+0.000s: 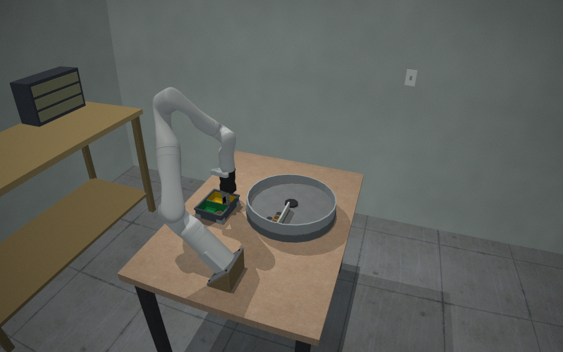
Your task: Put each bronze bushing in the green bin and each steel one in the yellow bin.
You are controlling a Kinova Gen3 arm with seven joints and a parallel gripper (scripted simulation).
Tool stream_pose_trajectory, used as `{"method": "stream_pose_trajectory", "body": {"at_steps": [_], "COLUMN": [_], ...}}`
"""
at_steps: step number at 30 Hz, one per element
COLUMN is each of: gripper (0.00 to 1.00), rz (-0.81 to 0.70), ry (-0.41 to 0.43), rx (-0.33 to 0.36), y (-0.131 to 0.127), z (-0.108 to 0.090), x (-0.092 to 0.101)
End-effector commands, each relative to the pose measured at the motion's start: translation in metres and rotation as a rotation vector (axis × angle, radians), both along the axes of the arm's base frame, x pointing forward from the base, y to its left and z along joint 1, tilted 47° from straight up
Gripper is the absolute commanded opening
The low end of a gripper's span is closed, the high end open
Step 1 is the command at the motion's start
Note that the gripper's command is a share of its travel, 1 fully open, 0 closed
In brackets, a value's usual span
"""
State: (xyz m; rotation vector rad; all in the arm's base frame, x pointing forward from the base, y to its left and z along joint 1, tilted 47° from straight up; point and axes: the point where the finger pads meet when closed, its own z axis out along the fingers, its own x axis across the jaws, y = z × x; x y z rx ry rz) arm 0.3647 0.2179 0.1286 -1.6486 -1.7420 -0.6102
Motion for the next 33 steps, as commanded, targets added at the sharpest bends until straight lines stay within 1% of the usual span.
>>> {"method": "stream_pose_trajectory", "body": {"at_steps": [1, 33], "gripper": [0.42, 0.42], "rz": [-0.003, -0.003], "ry": [-0.003, -0.003], "rx": [-0.001, -0.001], "y": [-0.0012, -0.0078], "z": [0.0008, 0.007], "x": [0.0013, 0.0027]}}
